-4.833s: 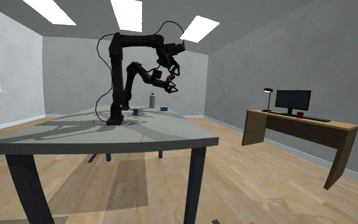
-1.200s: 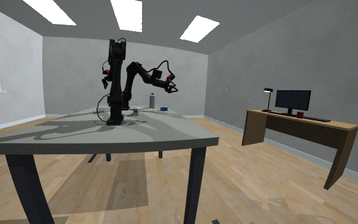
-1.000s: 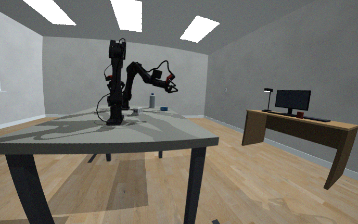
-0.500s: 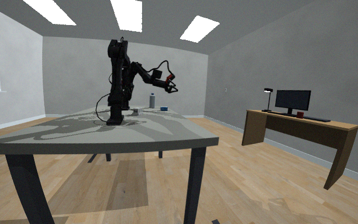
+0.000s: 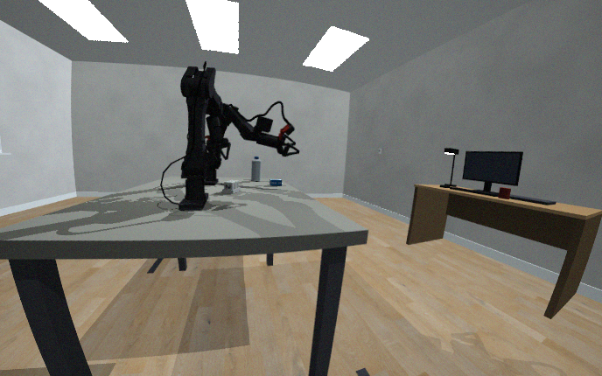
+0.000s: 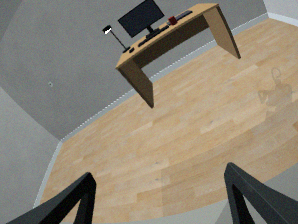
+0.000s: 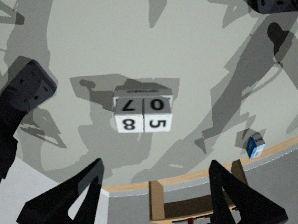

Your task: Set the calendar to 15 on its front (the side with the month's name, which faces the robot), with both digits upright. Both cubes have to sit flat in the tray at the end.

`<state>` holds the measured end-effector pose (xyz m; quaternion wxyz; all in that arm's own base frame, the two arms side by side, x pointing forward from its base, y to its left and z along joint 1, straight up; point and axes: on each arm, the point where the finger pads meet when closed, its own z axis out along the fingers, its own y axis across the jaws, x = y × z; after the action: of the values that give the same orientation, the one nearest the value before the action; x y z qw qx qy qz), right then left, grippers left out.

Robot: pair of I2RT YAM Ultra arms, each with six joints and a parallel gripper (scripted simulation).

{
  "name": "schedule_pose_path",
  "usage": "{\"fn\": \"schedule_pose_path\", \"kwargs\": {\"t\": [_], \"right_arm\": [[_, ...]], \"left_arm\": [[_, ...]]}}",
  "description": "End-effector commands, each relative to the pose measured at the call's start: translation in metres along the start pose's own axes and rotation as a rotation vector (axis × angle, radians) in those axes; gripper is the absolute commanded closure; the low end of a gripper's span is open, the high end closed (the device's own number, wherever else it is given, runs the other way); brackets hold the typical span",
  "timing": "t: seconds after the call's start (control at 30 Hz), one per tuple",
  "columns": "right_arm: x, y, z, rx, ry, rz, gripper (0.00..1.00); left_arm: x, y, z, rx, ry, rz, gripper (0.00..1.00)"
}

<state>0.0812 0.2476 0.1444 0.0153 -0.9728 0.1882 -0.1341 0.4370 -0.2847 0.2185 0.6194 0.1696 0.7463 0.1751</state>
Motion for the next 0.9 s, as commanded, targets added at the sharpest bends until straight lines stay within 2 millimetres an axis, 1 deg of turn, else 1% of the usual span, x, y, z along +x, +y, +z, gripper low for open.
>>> {"fn": "schedule_pose_path", "kwargs": {"t": [0.0,0.3,0.33,0.37,0.43,0.5,0.53,0.57,0.6,0.63,0.67,0.73,0.8,0.87], "right_arm": [[0.0,-0.001,-0.004,-0.004,0.006,-0.018,0.0],[0.0,-0.001,-0.004,-0.001,0.006,-0.017,0.0],[0.0,-0.001,-0.004,-0.001,0.006,-0.017,0.0],[0.0,-0.001,-0.004,-0.001,0.006,-0.017,0.0],[0.0,-0.001,-0.004,-0.001,0.006,-0.017,0.0],[0.0,-0.001,-0.004,-0.001,0.006,-0.017,0.0],[0.0,-0.001,-0.004,-0.001,0.006,-0.017,0.0],[0.001,0.002,-0.004,-0.012,0.007,-0.022,0.11],[-0.002,-0.002,-0.004,-0.001,-0.008,0.02,0.23],[-0.002,0.0,0.001,-0.012,-0.015,0.064,0.34],[-0.003,-0.004,0.004,-0.004,-0.029,0.127,0.36],[-0.003,-0.004,0.004,-0.004,-0.029,0.127,0.36],[-0.003,-0.005,0.011,-0.015,-0.051,0.261,0.36],[-0.001,-0.006,0.017,-0.031,-0.065,0.373,0.36]], "left_arm": [[-0.006,0.003,-0.001,-0.004,-0.012,-0.014,0.0],[-0.006,0.003,-0.001,-0.004,-0.012,-0.014,0.0],[-0.005,0.0,-0.001,0.013,-0.007,-0.01,0.0],[-0.006,0.002,0.0,0.025,-0.008,-0.02,0.0],[-0.002,0.004,0.002,0.06,-0.002,-0.026,0.0],[-0.005,0.016,0.007,0.105,-0.001,-0.06,0.0],[-0.006,0.026,0.009,0.123,-0.001,-0.083,0.0],[-0.008,0.042,0.012,0.136,-0.002,-0.112,0.0],[-0.014,0.063,0.015,0.142,-0.011,-0.152,0.0],[-0.018,0.083,0.016,0.144,-0.017,-0.184,0.0],[-0.019,0.098,0.017,0.144,-0.022,-0.207,0.0],[-0.019,0.098,0.017,0.144,-0.022,-0.207,0.0],[-0.023,0.153,0.013,0.125,-0.043,-0.282,0.0],[-0.02,0.191,0.007,0.093,-0.055,-0.322,0.0]]}}
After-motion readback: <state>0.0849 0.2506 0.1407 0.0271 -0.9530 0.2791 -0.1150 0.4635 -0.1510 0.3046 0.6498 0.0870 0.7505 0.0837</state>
